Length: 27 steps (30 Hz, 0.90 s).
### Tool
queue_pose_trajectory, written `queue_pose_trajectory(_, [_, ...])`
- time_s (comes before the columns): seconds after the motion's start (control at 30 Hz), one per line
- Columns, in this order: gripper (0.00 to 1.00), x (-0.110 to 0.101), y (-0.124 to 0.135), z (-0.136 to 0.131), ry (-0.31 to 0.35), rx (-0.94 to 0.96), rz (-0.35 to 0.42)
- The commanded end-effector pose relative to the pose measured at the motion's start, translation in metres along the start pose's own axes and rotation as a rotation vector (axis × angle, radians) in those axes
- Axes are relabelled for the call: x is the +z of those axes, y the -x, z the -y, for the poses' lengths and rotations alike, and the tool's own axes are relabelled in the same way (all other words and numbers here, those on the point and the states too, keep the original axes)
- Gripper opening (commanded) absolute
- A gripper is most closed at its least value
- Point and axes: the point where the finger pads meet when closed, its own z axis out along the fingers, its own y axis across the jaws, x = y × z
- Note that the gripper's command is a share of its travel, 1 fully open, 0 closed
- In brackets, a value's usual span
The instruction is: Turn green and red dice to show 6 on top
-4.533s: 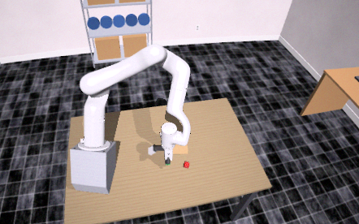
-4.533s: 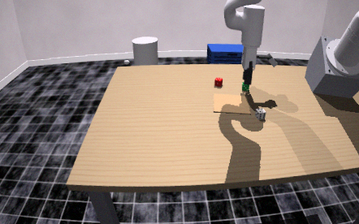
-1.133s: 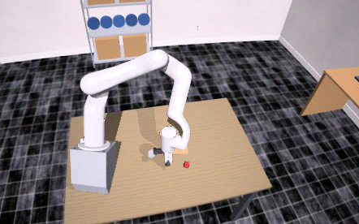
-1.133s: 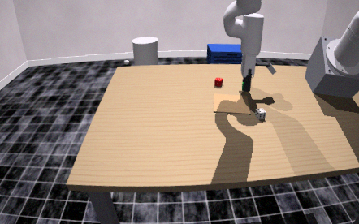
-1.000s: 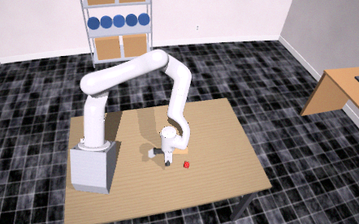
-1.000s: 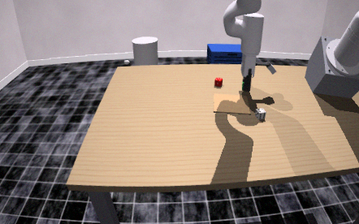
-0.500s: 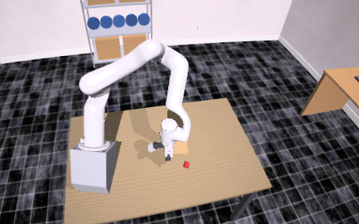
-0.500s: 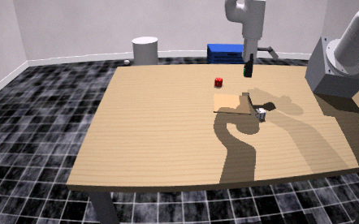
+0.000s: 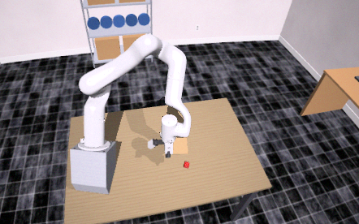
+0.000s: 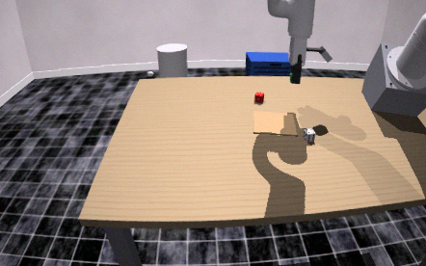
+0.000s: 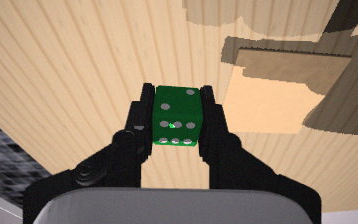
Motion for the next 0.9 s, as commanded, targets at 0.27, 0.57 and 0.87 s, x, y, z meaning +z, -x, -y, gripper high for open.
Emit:
queue_pose_trajectory(0.27, [0.27, -0.005, 0.028, -0.1, -0.003, -0.2, 0.002])
queue_pose_trajectory(0.57, [0.27, -0.005, 0.031, -0.129, 0.0, -0.253, 0.003])
queue_pose_trajectory(0.87, [0.27, -0.005, 0.031, -0.129, 0.0, -0.253, 0.003])
